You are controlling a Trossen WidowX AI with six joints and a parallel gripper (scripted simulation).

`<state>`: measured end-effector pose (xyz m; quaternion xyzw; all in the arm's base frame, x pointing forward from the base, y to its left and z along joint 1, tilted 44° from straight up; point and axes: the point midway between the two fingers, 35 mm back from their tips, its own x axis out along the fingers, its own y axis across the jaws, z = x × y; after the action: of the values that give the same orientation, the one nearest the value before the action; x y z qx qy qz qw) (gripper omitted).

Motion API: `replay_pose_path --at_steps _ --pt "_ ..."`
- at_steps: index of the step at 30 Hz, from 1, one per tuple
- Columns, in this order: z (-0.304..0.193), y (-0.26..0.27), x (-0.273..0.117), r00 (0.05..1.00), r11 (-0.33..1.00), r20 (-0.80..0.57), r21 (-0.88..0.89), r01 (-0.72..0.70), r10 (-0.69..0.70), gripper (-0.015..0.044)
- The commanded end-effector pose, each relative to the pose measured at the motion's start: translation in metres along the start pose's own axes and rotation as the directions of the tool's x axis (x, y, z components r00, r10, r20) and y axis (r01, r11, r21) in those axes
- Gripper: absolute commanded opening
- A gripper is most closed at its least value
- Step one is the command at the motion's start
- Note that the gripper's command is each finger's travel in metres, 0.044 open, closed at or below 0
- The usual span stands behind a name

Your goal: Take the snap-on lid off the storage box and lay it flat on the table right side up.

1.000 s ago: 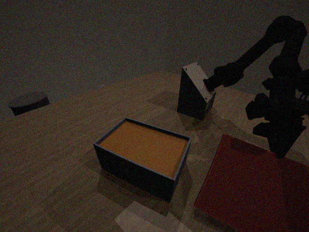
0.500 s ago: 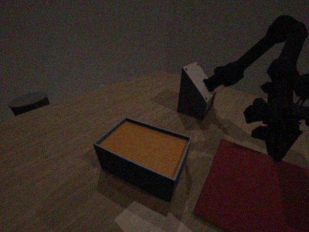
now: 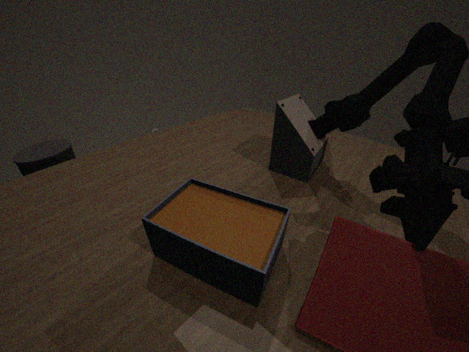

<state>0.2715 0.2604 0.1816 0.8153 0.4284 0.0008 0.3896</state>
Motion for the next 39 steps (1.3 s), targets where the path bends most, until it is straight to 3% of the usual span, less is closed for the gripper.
replay_pose_path --at_steps 1,31,39 --pt "0.004 -0.011 0.006 1.000 1.000 0.011 0.000 0.029 -0.029 0.0000" --pt "0.004 -0.030 0.021 1.000 1.000 0.010 0.001 0.029 -0.029 0.0000" --pt "-0.001 -0.022 0.016 1.000 1.000 0.010 0.000 0.029 -0.029 0.0210"
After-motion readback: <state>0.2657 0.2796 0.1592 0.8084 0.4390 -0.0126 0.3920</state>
